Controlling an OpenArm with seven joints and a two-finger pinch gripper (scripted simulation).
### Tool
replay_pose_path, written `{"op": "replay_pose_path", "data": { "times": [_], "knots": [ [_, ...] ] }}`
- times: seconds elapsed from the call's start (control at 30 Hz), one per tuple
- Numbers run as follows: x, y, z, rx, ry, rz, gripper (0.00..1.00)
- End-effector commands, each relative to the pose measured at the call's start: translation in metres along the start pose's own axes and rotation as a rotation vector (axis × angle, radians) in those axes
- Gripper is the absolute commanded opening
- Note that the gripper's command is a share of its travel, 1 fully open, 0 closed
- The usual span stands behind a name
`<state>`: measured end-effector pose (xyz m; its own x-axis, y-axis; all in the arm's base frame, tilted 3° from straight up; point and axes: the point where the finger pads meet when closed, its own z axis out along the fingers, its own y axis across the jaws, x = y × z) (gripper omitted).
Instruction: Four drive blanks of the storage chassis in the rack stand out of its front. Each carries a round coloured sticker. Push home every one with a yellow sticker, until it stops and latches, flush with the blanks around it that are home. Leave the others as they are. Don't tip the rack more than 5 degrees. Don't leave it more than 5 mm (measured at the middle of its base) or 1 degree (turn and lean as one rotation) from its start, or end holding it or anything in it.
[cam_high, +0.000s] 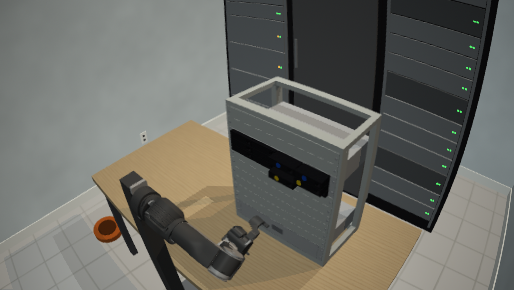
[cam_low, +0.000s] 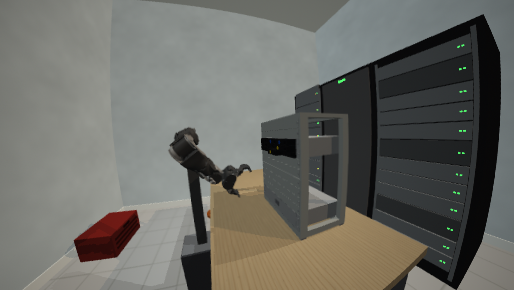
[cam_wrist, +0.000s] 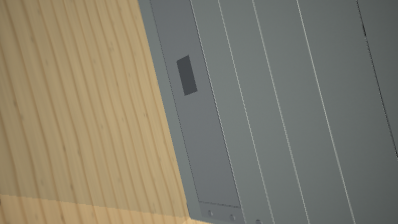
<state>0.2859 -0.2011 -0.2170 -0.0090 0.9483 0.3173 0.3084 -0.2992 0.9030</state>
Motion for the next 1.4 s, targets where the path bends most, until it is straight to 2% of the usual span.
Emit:
{"op": "replay_pose_path", "data": {
  "times": [0.0,0.47,0.7,0.9,0.97,1.07,1.17,1.37],
  "knots": [
    [0.0,0.001,0.0,-0.003,0.001,0.0,1.0],
    [0.001,0.002,0.0,-0.004,0.003,0.0,1.0],
    [0.017,0.012,0.005,-0.021,0.046,-0.01,1.0],
    [0.043,0.046,0.011,-0.092,0.107,-0.048,1.0],
    [0.043,0.046,0.011,-0.092,0.107,-0.048,1.0],
    [0.05,0.071,0.009,-0.147,0.113,-0.083,1.0],
    [0.05,0.098,0.004,-0.208,0.091,-0.128,1.0],
    [0.036,0.146,-0.016,-0.315,-0.007,-0.228,1.0]
  ]
}}
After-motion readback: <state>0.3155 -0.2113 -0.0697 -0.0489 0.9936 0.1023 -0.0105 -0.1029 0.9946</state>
